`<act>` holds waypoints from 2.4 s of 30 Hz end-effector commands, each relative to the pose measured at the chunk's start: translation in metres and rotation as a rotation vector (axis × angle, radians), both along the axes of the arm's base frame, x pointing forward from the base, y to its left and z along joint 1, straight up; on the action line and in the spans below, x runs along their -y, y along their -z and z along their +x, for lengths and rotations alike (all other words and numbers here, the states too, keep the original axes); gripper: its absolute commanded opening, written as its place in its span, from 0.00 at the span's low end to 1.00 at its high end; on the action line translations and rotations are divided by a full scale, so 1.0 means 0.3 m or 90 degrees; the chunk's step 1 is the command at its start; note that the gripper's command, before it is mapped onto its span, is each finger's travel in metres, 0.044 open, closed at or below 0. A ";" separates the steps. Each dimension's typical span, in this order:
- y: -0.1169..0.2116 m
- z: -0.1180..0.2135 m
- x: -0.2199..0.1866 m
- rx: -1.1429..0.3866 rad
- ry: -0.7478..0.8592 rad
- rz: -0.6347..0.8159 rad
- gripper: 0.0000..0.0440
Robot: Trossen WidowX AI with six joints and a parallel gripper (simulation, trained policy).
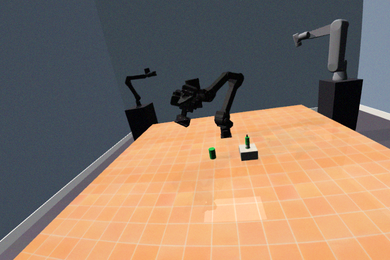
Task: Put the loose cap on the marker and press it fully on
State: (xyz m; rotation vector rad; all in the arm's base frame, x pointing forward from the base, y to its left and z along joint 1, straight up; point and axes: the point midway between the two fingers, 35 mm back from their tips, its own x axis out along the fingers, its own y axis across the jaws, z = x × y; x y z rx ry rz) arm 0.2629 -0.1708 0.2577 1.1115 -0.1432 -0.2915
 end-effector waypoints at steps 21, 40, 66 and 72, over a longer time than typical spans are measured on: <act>0.070 0.041 -0.016 -0.121 -0.033 0.098 0.57; 0.117 0.059 -0.038 -0.237 -0.059 0.155 0.67; 0.200 0.060 -0.076 -0.398 -0.083 0.230 0.73; 0.222 0.057 -0.087 -0.436 -0.086 0.246 0.73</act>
